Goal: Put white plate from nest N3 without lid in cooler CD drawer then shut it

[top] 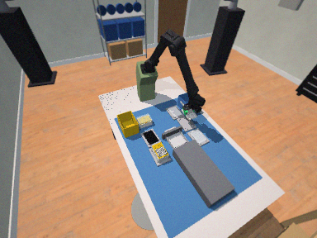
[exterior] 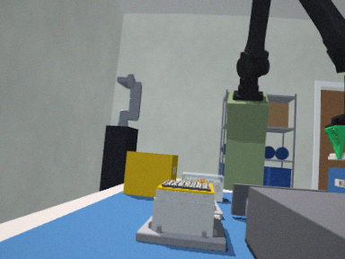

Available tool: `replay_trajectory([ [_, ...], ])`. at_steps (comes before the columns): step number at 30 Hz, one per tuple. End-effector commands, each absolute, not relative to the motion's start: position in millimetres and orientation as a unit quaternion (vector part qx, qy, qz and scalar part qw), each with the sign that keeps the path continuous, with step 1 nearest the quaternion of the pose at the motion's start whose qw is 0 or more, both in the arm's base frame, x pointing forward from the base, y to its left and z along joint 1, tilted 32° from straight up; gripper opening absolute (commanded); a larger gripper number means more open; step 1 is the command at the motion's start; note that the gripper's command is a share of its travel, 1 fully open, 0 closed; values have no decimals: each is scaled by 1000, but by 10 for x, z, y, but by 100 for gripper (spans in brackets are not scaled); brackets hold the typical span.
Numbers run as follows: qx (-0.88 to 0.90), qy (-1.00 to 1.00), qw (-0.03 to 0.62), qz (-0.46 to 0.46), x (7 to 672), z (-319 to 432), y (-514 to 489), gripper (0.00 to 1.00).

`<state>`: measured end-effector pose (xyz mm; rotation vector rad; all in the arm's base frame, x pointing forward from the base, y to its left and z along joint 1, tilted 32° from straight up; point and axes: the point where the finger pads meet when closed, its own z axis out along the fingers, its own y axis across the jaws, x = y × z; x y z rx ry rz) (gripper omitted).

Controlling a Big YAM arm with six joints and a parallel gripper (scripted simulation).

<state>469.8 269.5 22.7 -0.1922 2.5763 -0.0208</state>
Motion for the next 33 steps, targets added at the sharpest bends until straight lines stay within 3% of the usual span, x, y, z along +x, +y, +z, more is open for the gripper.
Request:
replay_trajectory([
  [1,-71,959,273,-8,4633,232,2722,0],
  [18,-71,959,273,-8,4633,232,2722,0],
  [33,-271,916,288,-63,5030,618,2471,0],
])
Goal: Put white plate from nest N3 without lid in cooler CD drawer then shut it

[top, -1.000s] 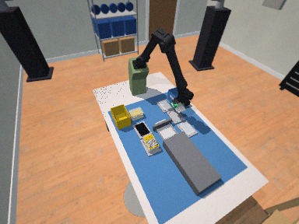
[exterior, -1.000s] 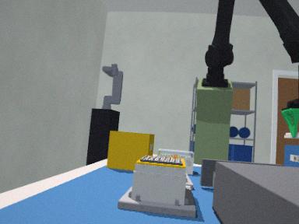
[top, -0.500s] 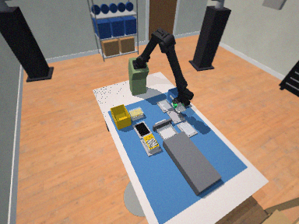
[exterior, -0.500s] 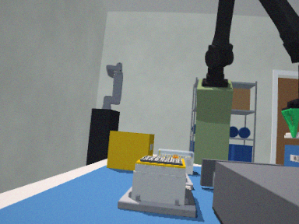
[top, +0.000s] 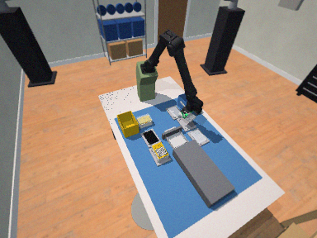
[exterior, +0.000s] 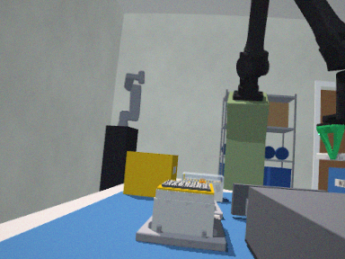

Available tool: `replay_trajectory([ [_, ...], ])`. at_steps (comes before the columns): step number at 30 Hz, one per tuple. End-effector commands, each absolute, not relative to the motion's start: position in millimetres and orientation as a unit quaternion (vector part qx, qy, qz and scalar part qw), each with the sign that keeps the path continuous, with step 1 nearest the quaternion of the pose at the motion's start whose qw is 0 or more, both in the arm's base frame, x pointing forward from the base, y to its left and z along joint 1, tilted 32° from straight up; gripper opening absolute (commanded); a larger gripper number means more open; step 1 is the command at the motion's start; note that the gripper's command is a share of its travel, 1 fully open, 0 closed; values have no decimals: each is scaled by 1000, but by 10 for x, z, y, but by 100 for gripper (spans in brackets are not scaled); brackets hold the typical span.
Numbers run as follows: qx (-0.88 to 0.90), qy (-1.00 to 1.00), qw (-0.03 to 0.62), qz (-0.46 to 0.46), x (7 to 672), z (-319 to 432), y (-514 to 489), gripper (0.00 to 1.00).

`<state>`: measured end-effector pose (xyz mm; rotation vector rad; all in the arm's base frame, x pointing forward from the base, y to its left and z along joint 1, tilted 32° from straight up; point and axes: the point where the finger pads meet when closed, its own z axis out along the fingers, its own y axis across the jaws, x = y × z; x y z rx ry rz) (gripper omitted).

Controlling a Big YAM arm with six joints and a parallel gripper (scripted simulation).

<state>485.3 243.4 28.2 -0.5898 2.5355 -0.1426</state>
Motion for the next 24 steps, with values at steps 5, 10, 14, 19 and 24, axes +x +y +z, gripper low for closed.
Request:
replay_trajectory([
  [5,-347,890,282,-87,5114,673,2375,0],
  [10,-420,858,274,-111,5196,727,2280,0],
  [14,-448,844,270,-120,5229,749,2241,0],
  [19,-517,803,260,-143,5312,803,2146,0],
  [24,-582,757,247,-164,5394,858,2050,0],
])
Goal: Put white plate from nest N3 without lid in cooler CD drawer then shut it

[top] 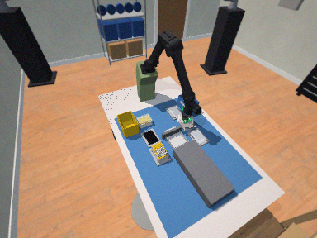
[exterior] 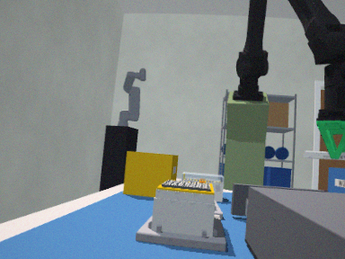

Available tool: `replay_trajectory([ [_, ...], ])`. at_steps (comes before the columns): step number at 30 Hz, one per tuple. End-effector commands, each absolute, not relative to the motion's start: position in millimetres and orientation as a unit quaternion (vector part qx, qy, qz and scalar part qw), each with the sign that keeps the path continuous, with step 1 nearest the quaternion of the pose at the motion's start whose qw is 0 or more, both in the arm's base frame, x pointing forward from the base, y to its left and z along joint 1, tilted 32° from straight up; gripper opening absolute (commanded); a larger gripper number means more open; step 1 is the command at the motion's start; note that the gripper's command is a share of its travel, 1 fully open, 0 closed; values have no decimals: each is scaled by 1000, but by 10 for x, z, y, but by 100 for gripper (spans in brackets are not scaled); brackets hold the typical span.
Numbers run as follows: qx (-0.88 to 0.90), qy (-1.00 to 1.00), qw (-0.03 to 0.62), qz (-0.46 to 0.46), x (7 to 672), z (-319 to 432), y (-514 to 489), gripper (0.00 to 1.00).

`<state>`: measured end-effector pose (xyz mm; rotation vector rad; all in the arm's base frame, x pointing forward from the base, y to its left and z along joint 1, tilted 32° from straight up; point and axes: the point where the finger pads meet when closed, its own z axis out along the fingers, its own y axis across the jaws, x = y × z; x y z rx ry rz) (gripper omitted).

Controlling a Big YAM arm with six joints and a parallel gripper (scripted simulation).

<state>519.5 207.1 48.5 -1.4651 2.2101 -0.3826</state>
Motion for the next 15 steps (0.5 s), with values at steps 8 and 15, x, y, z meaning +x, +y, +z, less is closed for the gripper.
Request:
replay_trajectory([
  [8,-658,693,228,-188,5478,902,1969,0],
  [15,-734,615,199,-211,5601,904,1797,0],
])
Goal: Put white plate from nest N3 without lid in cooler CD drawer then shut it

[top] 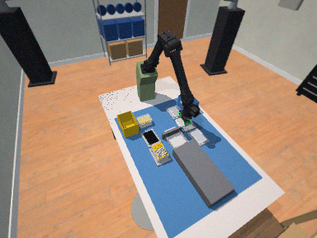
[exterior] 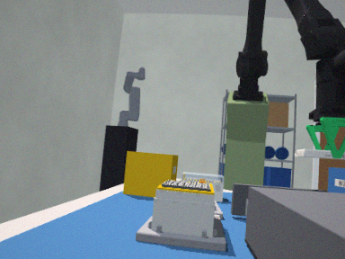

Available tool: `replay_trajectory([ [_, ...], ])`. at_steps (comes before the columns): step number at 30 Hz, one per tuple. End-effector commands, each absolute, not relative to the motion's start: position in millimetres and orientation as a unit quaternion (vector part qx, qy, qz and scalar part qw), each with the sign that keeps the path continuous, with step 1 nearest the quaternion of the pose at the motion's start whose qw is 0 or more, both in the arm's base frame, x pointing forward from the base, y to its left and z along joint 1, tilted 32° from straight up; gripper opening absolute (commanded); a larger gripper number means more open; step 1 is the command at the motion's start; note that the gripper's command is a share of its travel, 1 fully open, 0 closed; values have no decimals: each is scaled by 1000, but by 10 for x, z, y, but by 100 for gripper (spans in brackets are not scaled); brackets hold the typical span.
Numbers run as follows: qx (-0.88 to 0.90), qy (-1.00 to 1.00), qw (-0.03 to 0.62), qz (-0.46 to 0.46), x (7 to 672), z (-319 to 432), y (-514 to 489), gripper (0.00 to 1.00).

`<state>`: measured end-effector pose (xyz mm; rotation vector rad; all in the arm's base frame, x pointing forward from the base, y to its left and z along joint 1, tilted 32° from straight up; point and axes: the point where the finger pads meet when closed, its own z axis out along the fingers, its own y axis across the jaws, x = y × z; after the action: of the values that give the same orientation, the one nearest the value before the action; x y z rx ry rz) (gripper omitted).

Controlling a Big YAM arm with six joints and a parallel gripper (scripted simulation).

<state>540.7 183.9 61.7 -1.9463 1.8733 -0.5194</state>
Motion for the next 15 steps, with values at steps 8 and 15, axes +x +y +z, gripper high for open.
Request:
replay_trajectory([
  [8,-746,604,185,-209,5707,835,1660,0],
  [15,-746,604,185,-209,5809,896,1546,0],
])
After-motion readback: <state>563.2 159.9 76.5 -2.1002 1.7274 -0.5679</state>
